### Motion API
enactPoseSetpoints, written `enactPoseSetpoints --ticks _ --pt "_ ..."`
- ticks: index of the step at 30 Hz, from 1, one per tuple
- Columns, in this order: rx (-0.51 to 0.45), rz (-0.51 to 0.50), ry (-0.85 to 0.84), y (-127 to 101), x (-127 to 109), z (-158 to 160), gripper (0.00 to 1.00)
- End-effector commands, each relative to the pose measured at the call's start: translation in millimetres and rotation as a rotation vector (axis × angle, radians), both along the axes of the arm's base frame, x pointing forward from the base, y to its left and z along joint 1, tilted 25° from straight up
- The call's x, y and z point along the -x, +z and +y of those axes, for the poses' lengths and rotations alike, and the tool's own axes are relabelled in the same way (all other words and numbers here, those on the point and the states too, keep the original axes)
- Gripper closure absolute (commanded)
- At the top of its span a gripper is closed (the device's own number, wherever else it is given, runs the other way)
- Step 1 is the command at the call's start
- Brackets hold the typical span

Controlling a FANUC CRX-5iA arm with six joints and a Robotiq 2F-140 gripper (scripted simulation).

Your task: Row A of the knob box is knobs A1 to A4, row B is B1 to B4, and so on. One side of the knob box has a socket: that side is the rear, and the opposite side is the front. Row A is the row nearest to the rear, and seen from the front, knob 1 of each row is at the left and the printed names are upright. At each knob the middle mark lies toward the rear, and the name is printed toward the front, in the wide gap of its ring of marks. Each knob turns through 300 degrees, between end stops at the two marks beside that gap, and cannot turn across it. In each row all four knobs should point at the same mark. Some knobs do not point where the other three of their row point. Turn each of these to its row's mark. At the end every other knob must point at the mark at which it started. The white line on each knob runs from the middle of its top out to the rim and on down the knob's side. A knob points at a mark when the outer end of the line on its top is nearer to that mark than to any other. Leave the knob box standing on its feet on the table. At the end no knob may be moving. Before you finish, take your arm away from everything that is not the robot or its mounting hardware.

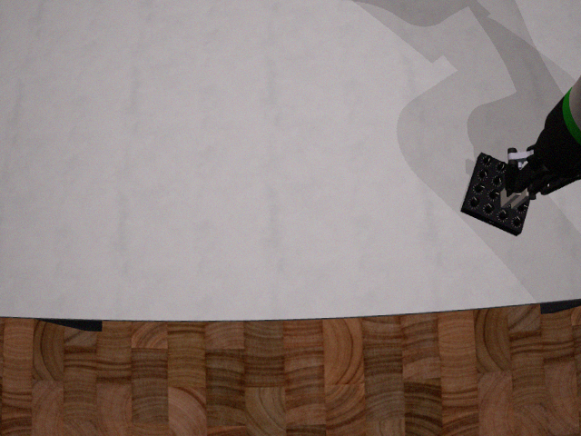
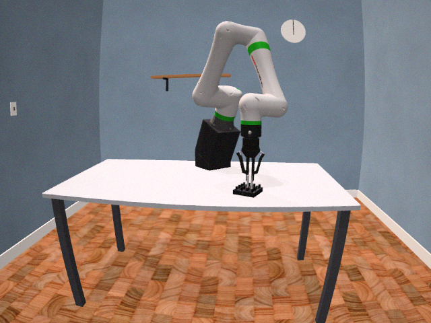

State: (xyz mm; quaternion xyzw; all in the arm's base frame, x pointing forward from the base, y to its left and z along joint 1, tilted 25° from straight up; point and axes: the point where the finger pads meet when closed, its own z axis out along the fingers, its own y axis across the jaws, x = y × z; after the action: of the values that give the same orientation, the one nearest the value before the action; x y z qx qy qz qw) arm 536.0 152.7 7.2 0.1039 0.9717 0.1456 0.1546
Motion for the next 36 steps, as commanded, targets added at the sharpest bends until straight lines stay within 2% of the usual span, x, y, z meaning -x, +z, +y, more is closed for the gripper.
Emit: enactPoseSetpoints --ticks 1,36 --pt "0.000 0.000 0.000 0.1 -0.1 -0.1 0.95" --pt "0.014 -0.011 0.038 0.1 -0.1 0.0 0.95"
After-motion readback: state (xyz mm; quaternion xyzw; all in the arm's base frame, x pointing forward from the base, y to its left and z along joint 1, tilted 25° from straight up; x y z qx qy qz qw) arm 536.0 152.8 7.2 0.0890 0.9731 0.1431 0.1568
